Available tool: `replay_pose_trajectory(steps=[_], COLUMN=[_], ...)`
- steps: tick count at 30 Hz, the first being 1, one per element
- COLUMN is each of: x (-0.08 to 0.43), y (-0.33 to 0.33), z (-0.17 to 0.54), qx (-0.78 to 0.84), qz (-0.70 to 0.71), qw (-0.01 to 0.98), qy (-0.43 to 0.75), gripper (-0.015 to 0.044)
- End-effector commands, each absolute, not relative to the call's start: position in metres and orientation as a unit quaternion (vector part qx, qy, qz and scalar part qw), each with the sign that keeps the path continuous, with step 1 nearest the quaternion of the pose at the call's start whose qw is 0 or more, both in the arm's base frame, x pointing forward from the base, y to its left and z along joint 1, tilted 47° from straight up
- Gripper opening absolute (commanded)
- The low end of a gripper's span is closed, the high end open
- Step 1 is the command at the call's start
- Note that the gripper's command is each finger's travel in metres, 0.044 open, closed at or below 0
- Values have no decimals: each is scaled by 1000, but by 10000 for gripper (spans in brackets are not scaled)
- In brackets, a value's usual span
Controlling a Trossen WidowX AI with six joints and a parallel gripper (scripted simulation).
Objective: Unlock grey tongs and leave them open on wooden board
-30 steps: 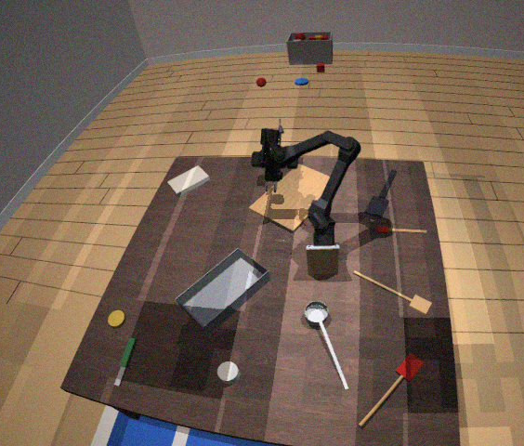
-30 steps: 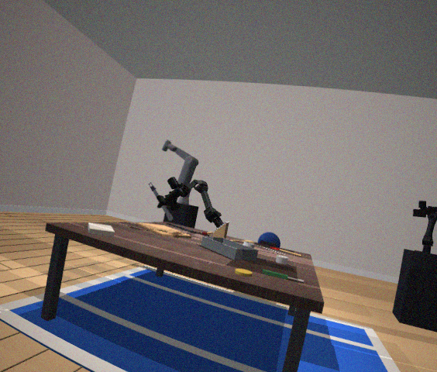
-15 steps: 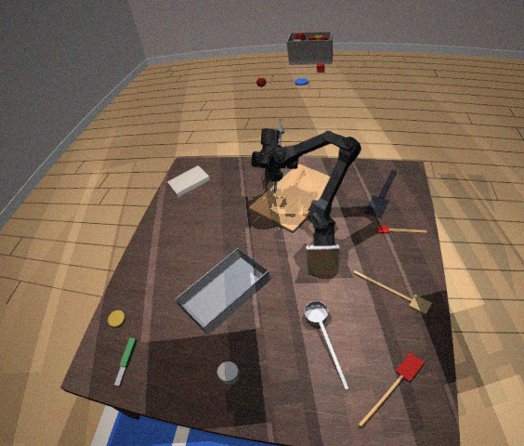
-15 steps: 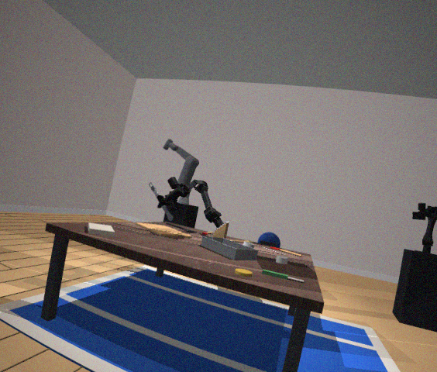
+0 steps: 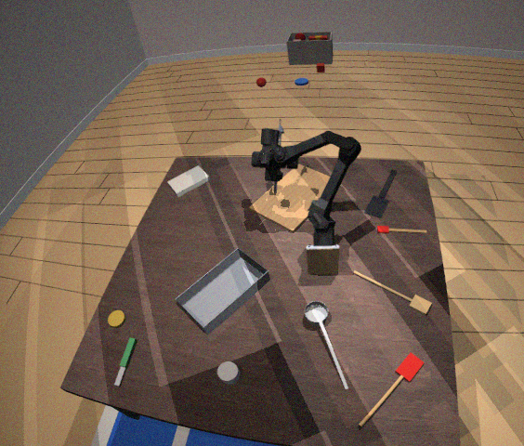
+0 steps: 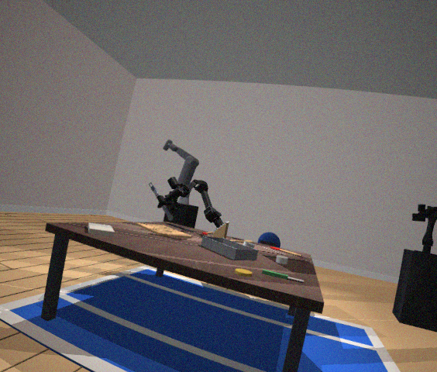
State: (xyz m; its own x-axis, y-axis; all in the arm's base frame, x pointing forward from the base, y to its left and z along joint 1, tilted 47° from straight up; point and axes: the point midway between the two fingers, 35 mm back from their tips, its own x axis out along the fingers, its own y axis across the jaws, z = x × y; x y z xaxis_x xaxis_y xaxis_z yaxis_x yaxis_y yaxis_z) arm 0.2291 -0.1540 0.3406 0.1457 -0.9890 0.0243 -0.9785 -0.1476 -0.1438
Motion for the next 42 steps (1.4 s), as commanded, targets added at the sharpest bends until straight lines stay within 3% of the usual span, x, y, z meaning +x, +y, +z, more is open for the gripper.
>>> replay_pose_trajectory(steps=[1, 42], x=[229, 271], y=[-153, -175], z=[341, 376], qx=[-755, -810], qz=[-56, 101], qw=[47, 133], qy=[652, 562], gripper=[-150, -150])
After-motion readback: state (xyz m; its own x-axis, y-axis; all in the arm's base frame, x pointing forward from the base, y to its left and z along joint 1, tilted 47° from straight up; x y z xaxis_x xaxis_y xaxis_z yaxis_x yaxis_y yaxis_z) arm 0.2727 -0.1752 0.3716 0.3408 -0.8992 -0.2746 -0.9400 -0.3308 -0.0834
